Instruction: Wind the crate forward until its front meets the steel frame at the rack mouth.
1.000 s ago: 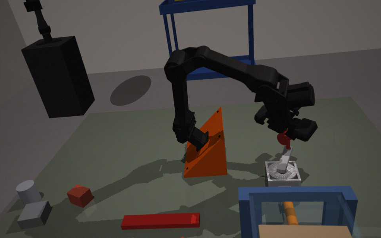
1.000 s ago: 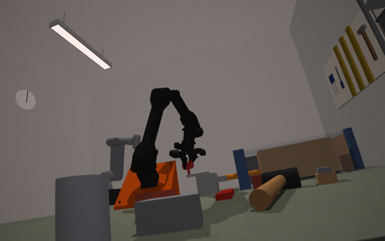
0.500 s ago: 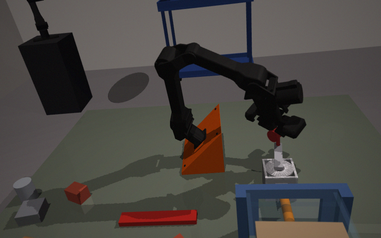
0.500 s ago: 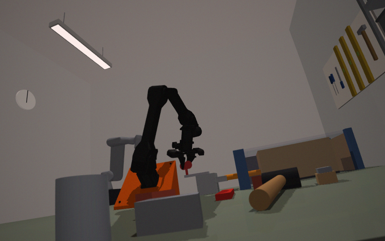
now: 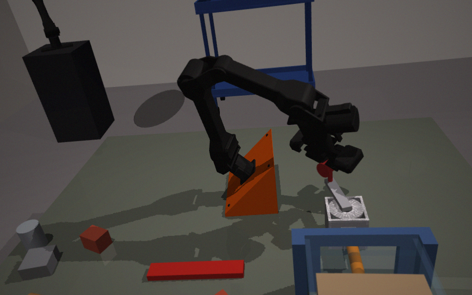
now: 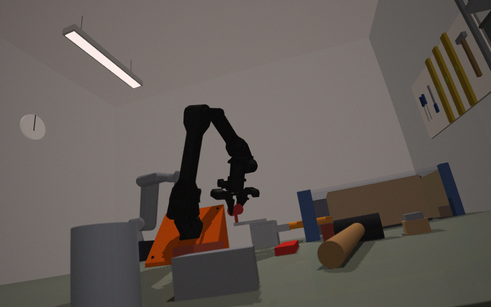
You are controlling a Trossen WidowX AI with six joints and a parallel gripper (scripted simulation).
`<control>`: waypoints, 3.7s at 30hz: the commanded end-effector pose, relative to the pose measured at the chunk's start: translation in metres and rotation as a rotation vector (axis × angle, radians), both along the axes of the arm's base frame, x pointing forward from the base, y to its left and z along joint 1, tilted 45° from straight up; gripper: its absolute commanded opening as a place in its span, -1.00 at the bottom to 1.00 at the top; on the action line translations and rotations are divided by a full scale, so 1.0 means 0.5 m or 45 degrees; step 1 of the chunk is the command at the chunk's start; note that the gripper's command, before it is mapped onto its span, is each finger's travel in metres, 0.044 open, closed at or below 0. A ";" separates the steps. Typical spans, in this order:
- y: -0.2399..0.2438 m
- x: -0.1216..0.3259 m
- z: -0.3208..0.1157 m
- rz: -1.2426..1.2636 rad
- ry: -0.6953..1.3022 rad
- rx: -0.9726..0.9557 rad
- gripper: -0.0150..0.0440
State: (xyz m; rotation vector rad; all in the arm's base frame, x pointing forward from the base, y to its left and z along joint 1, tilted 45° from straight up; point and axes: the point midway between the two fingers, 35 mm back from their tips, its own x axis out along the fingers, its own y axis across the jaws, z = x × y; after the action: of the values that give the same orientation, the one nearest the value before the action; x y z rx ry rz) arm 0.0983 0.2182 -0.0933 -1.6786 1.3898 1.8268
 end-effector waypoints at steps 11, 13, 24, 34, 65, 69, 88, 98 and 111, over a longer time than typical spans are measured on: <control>-0.052 0.024 0.036 0.005 -0.012 -0.035 -0.49; -0.056 0.027 0.040 0.005 -0.012 -0.036 -0.49; -0.076 0.050 0.059 0.005 -0.013 -0.037 -0.49; -0.091 0.073 0.074 0.005 -0.013 -0.038 -0.49; -0.120 0.162 0.103 0.005 -0.016 -0.041 -0.49; -0.121 0.174 0.104 0.005 -0.017 -0.041 -0.49; -0.119 0.235 0.104 0.004 -0.019 -0.041 -0.49; -0.113 0.266 0.099 0.004 -0.020 -0.041 -0.49; -0.101 0.302 0.088 0.004 -0.021 -0.041 -0.49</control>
State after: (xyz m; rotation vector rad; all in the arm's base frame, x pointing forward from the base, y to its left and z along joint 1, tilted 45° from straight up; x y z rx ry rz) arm 0.2332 0.1646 -0.0428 -1.6897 1.4444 1.8300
